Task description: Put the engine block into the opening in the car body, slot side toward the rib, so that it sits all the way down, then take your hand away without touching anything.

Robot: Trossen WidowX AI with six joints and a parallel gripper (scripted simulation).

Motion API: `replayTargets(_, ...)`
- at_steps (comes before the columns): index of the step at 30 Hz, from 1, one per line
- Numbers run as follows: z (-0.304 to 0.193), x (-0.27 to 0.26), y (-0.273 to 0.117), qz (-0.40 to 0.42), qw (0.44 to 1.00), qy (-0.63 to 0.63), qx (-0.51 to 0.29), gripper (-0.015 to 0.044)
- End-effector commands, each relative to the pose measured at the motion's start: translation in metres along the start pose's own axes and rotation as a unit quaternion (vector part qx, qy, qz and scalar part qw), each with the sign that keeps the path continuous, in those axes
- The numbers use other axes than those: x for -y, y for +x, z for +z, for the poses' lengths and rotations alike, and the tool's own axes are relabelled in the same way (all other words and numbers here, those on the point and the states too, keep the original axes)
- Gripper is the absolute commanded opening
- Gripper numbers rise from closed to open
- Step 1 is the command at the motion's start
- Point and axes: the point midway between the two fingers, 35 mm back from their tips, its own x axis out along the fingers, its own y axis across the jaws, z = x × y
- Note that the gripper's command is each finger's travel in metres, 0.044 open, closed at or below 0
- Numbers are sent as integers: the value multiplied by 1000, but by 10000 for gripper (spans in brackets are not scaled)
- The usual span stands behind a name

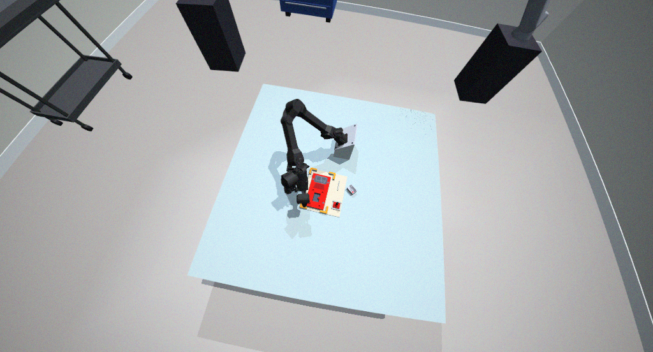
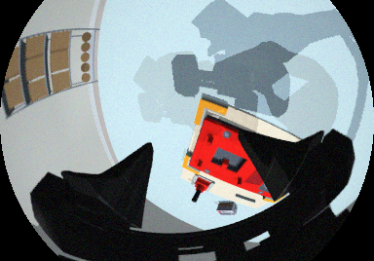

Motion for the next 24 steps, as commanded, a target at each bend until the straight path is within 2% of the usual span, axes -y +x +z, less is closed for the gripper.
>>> replayTargets(1, -24, -6, 4, -10, 998, -62, -26, 440)
replayTargets(12, -83, -17, 6, -35, 970, -223, -87, 440)
replayTargets(24, -143, -18, 1, -59, 902, -402, -144, 440)
